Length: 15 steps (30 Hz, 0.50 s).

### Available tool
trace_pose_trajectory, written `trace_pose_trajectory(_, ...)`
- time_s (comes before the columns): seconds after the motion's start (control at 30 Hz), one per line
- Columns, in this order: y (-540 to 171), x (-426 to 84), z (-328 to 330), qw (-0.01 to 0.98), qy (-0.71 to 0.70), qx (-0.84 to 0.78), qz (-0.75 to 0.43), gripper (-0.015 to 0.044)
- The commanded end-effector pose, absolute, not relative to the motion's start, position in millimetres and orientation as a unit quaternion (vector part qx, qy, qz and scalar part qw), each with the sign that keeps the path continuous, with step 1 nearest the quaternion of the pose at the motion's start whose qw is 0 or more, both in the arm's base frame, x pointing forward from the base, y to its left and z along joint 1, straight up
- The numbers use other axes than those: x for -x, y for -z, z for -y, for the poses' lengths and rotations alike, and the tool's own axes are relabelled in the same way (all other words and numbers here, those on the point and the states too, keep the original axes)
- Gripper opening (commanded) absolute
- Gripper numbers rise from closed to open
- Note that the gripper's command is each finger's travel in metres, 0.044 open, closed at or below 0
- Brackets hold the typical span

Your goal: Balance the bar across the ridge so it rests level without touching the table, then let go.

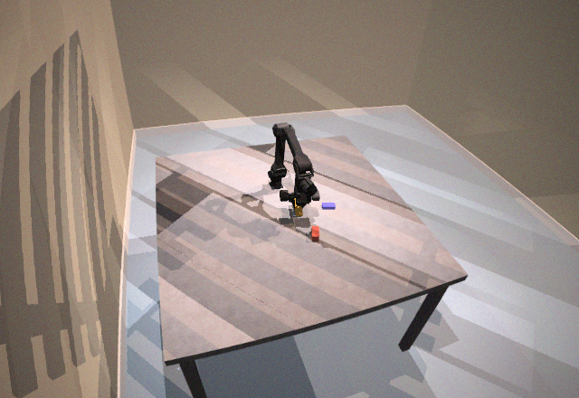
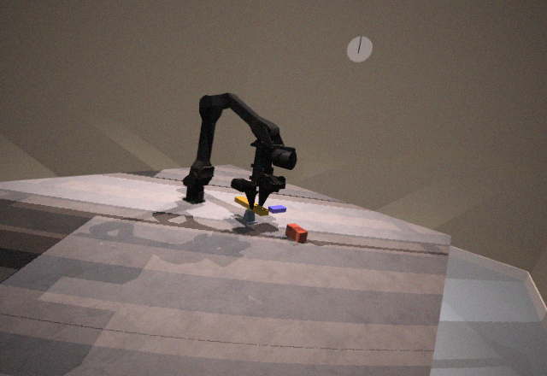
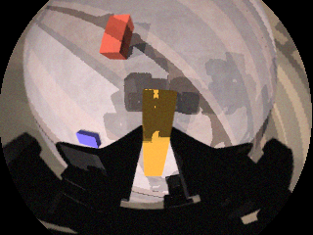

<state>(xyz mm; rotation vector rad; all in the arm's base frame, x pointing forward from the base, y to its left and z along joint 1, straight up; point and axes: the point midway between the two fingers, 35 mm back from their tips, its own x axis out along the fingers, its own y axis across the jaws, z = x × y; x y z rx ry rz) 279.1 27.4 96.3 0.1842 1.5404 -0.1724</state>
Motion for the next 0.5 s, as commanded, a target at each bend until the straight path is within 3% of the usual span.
trace_pose_trajectory(0.0, -95.7, -279.2, -27.1, 0.711, 0.079, -0.083, -0.694, 0.0)
trace_pose_trajectory(0.47, -94.5, -279.2, -27.1, 0.711, 0.079, -0.083, -0.694, 0.0)
